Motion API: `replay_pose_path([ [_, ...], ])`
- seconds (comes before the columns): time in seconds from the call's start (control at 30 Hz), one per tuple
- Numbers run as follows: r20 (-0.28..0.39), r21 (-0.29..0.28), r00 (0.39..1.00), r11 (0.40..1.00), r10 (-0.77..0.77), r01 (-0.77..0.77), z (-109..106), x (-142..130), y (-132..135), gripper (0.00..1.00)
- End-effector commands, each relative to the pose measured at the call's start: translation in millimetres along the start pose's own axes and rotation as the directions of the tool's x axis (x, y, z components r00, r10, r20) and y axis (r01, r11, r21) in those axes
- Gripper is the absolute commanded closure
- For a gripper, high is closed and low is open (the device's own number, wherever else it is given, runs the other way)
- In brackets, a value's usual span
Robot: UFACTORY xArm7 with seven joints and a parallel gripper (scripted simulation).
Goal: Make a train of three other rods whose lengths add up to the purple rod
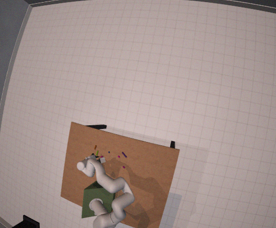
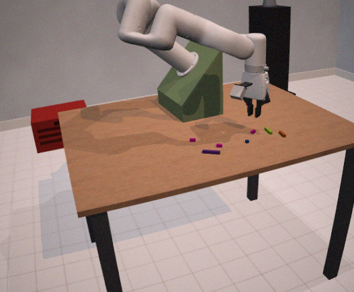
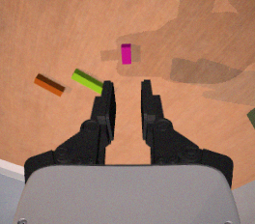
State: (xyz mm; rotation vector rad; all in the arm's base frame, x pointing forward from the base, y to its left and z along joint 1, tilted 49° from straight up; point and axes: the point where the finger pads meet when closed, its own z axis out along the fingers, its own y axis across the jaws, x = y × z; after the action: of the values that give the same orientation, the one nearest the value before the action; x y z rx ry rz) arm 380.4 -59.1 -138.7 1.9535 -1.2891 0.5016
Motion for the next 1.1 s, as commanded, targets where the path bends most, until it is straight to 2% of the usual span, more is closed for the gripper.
replay_pose_path([
  [0.0, 0.001, 0.005, 1.000, 1.000, 0.000, 0.000, -2.1, -0.6, -1.5, 0.76],
  [1.07, 0.001, 0.005, 1.000, 1.000, 0.000, 0.000, 3.0, -0.7, -1.5, 0.76],
])
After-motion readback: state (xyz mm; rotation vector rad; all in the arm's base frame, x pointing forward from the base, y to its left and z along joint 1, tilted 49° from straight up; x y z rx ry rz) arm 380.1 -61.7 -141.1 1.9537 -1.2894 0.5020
